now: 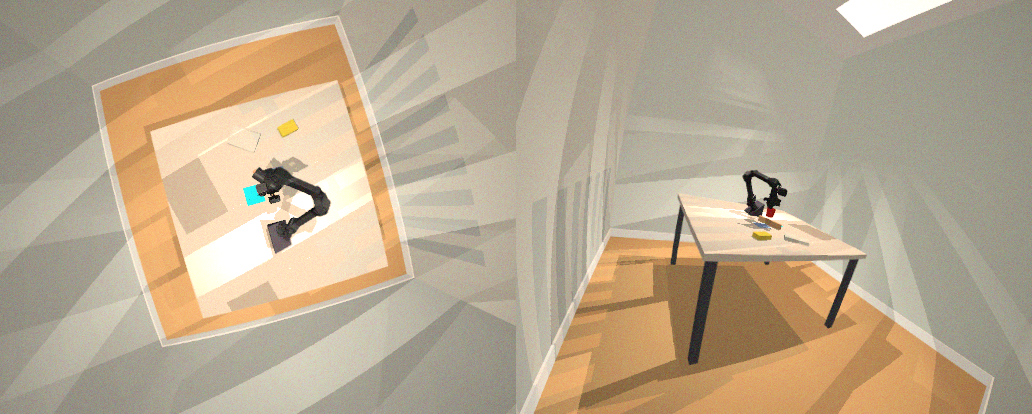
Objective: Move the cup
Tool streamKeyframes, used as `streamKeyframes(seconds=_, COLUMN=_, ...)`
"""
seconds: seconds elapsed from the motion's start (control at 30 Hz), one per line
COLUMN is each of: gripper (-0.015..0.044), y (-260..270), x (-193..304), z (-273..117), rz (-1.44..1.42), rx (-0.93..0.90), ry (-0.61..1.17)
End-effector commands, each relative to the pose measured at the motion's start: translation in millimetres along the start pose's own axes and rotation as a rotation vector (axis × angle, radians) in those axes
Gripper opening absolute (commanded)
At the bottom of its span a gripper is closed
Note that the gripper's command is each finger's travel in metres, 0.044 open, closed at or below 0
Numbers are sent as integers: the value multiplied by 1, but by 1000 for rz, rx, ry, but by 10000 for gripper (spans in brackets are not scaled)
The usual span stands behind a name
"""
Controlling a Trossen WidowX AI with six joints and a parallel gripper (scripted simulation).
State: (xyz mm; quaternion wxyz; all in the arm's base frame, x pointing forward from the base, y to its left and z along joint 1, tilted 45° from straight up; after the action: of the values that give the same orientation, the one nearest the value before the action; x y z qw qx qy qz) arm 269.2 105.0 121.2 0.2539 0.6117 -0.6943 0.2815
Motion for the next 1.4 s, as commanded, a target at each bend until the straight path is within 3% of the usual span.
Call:
streamKeyframes(seconds=0.0, gripper=0, y=6, x=-11, z=0, rz=2, rx=-1, ry=-3)
streamKeyframes(seconds=1.37, gripper=0, y=53, x=-96, z=0, rz=1, rx=-2, ry=-7)
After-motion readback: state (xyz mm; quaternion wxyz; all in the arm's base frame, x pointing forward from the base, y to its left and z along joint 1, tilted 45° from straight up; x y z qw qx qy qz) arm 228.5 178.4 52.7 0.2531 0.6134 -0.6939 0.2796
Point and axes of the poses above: the point midway between the two fingers, 35 mm back from their tips, its own z axis out along the fingers, its own y axis across the jaws, x = y × z, the point moved 8 cm from there along -z, back along the fingers, and after that the axes turned 5 degrees about z, right-handed, at the moved point
